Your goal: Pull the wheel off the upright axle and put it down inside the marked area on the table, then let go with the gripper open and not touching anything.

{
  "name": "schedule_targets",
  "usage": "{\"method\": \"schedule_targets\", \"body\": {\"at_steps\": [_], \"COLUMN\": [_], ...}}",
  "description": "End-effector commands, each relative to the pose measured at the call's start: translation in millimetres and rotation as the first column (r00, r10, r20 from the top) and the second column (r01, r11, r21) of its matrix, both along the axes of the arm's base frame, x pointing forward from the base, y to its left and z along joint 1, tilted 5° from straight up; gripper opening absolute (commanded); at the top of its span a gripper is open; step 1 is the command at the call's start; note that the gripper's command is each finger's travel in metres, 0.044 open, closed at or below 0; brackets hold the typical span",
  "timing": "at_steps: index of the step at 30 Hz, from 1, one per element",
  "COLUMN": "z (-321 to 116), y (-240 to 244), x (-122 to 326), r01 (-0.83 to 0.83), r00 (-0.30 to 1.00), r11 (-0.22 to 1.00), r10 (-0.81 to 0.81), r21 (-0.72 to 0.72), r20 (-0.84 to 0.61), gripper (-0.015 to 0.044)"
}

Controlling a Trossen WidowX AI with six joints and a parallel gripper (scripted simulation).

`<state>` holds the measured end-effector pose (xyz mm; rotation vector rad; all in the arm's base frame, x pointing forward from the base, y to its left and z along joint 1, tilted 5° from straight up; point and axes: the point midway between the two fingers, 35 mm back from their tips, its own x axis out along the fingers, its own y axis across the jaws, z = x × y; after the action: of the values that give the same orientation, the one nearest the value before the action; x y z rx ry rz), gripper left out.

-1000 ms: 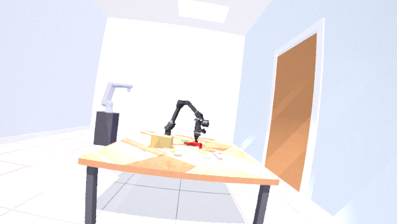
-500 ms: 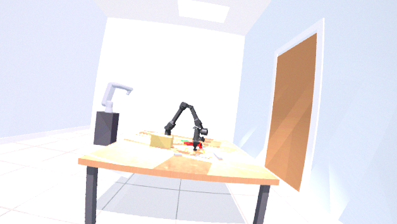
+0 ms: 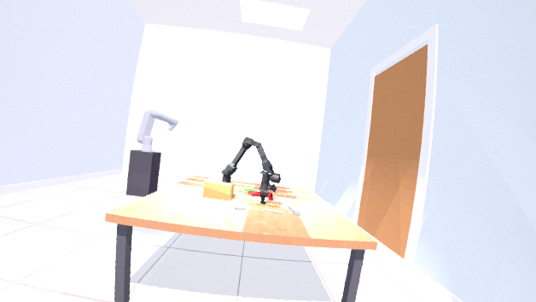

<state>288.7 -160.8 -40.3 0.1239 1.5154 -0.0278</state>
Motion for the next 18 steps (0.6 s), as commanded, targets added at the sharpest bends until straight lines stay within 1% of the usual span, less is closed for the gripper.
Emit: {"method": "schedule_targets", "body": {"at_steps": [1, 5, 8, 9, 13, 14, 18], "z": [20.2, 56.1, 58.3, 49.5, 69.9, 75.3, 93.4], "y": [-2.7, -4.1, -4.1, -3.1, 8.2, 11.9, 27.7], "x": [0.9, -2.5, -2.8, -2.7, -26.8, -34.3, -65.0], "r01": [0.001, 0.004, 0.004, 0.006, 0.008, 0.009, 0.006], "r00": [1.000, 1.000, 1.000, 1.000, 1.000, 1.000, 1.000], "r11": [1.000, 1.000, 1.000, 1.000, 1.000, 1.000, 1.000], "r10": [-0.001, -0.003, -0.004, -0.006, -0.008, -0.009, -0.006], "r21": [-0.004, -0.006, -0.006, -0.009, -0.007, -0.007, -0.004], "r20": [0.010, 0.017, 0.018, 0.015, 0.013, 0.013, 0.012], "gripper": [0.0300, 0.0300, 0.0300, 0.0326, 0.0431, 0.0440, 0.0440]}}
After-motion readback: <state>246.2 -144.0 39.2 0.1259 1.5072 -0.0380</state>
